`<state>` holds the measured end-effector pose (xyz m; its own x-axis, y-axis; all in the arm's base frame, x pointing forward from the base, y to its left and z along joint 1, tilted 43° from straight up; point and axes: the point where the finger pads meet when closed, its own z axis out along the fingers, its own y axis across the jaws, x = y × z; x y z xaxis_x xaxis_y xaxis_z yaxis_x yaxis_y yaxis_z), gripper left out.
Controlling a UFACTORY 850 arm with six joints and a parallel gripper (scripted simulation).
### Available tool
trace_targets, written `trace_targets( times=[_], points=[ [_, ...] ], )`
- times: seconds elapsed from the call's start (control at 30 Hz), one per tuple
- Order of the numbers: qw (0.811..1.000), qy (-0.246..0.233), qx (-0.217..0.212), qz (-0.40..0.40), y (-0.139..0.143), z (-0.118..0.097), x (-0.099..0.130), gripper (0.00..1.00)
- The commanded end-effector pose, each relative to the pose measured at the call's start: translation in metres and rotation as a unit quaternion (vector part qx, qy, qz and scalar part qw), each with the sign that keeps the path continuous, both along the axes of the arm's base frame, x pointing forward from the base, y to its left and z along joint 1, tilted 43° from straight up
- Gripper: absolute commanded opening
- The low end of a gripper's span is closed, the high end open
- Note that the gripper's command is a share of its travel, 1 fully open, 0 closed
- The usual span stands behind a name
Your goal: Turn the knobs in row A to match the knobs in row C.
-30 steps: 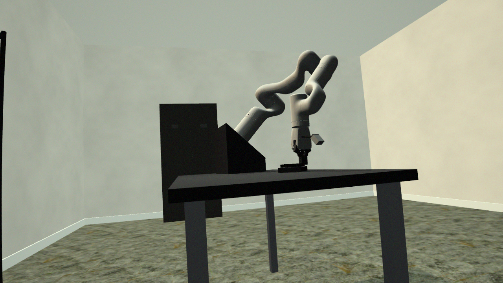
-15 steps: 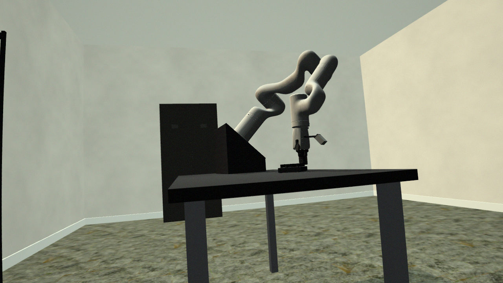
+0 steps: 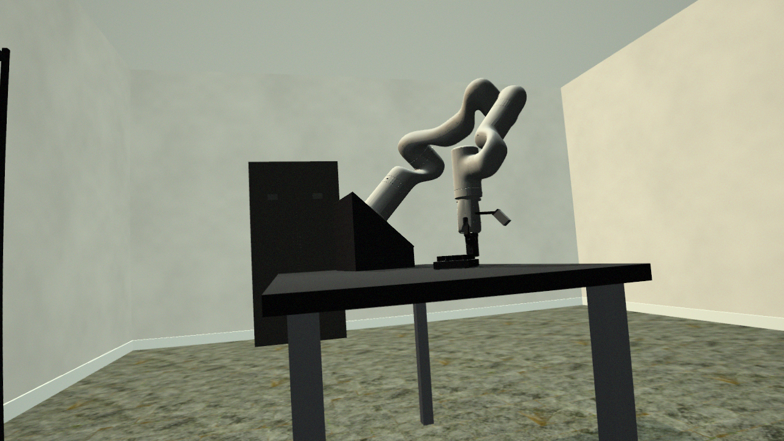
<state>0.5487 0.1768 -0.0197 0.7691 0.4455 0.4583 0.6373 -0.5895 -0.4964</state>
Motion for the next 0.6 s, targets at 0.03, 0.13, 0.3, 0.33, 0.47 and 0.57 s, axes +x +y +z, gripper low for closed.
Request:
trace_targets(
  times=[0.03,0.13,0.3,0.33,0.47,0.57],
  points=[
    [1.000,-0.009,0.000,0.008,-0.0004,0.0005,0.0008,0.08],
    [1.000,-0.010,-0.001,0.010,-0.0004,0.0005,0.0008,0.08],
    [1.000,-0.015,-0.001,0.014,-0.0004,0.0005,0.0008,0.08],
    [1.000,-0.015,-0.001,0.015,-0.0004,0.0005,0.0008,0.08],
    [1.000,-0.016,-0.001,0.016,-0.0004,0.0005,0.0008,0.08],
    [1.000,-0.016,-0.001,0.016,-0.0004,0.0005,0.0008,0.08]
  ],
)
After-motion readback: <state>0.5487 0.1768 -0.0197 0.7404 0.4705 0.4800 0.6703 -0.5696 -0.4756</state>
